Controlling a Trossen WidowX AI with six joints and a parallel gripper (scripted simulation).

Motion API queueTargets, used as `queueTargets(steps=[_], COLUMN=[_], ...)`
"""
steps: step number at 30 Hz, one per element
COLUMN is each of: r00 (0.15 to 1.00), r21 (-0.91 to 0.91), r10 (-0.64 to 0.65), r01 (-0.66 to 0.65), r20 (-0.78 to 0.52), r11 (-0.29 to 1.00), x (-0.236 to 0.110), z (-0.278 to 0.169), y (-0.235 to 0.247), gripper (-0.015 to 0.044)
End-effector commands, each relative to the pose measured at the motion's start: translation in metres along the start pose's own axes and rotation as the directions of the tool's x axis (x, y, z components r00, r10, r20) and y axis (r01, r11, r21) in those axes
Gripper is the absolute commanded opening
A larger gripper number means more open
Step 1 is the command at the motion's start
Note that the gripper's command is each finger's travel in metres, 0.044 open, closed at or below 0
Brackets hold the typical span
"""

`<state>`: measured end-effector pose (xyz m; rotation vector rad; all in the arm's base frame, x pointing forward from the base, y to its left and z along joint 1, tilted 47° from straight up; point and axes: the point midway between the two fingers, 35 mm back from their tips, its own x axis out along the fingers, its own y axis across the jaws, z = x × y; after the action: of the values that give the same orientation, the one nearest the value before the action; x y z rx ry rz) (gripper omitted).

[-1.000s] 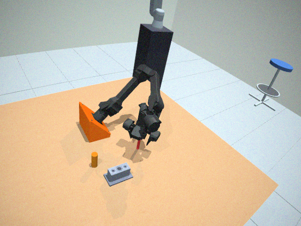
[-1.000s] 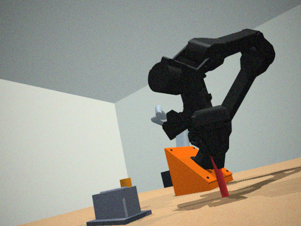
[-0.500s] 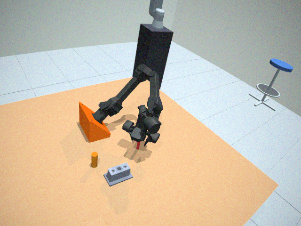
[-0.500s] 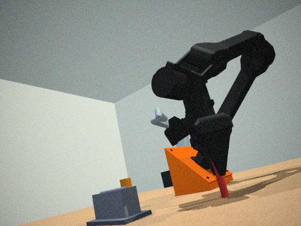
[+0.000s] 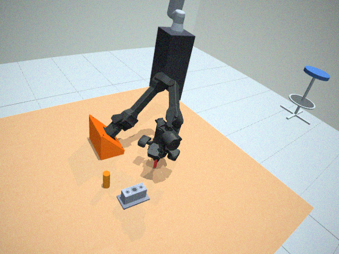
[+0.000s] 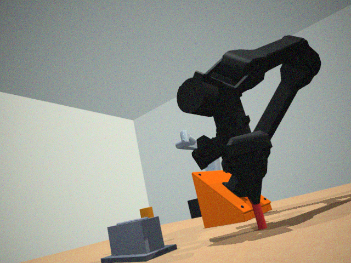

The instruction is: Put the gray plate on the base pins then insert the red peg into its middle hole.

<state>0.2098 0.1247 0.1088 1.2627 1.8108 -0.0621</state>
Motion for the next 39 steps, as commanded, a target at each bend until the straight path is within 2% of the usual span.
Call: queueTargets(steps=[1,27,28,39], r00=[1.0,1.0,0.999,0.999], r21=[0.001,0.084,0.074,0.063], r10=[0.004,0.015,0.017,0.017], r01=[-0.004,-0.017,-0.019,-0.019], r20=[0.0,0.027,0.027,0.03], r11=[1.0,0.996,0.997,0.998], x=[-0.001,-0.078,-0.069,-0.074], z=[0.0,0.006,0.005,0.033], y=[0.001,0.003,0.003,0.012], gripper=[0.0,0.0,0.0,0.0])
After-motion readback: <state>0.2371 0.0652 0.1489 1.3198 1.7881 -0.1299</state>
